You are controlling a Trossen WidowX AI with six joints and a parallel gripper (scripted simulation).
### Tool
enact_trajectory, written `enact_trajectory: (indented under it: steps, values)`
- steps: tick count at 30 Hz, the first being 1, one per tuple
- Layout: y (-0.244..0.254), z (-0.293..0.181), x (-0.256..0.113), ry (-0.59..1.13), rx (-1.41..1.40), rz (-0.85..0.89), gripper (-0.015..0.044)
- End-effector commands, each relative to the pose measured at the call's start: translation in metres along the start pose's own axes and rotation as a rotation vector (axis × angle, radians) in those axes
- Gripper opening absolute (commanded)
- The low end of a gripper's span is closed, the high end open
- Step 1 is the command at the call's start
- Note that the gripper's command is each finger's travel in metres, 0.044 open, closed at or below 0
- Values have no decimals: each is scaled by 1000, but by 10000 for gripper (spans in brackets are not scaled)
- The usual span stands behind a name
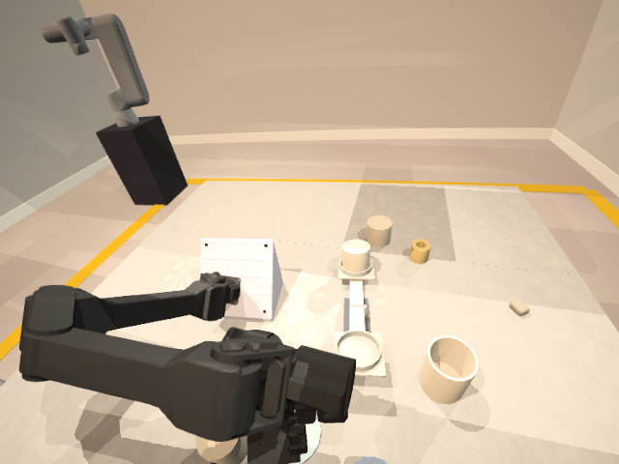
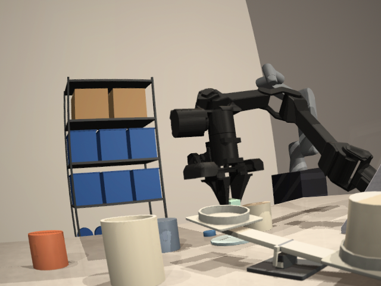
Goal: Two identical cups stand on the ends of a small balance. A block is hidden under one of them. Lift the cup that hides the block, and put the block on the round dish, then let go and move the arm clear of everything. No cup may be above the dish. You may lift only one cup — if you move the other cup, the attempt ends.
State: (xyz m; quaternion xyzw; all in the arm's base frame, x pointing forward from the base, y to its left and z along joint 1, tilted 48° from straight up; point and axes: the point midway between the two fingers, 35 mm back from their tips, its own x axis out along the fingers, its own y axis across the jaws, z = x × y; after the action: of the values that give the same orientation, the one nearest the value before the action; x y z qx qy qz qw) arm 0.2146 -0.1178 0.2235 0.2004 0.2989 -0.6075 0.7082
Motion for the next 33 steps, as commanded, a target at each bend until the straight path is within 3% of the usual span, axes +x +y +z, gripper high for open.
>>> enact_trajectory:
  steps: [1,8,26,33]
  values:
    - [-2,0,11,1,-1,-1,0]
    - [-3,1,35,-3,-1,-1,0]
    - [-3,1,55,-5,0,-1,0]
    - [-3,2,51,-6,3,-2,184]
